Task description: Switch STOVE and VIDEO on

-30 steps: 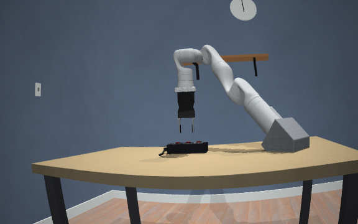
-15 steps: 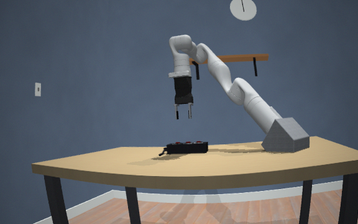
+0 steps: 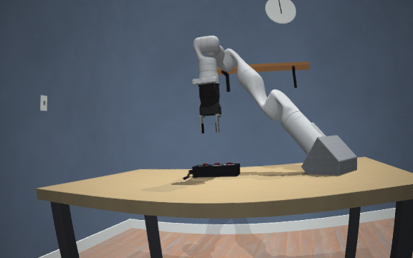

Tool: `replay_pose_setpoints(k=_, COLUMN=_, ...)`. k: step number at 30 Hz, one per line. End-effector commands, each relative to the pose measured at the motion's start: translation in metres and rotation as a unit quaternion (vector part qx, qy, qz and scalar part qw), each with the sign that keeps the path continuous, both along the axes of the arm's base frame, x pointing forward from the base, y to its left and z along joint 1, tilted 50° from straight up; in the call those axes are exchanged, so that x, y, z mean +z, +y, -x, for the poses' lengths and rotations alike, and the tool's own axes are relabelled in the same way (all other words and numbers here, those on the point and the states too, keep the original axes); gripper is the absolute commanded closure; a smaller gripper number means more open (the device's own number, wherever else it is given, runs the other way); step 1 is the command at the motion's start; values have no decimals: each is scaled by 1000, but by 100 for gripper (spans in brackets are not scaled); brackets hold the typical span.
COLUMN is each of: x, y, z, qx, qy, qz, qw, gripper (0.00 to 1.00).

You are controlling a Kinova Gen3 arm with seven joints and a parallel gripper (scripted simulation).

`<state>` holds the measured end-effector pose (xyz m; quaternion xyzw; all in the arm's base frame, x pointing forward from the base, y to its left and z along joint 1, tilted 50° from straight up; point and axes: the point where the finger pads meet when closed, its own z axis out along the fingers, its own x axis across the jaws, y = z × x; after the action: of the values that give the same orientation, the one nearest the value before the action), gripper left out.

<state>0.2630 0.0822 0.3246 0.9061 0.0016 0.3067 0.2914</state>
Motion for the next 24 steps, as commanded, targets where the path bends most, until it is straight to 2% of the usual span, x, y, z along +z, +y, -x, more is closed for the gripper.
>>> replay_pose_setpoints(k=1, x=0, y=0, z=0, qx=0, qy=0, qz=0, qw=1000, gripper=0)
replay_pose_setpoints(k=24, x=0, y=0, z=-1, qx=-7, qy=-6, qz=-7, qw=1000, gripper=0)
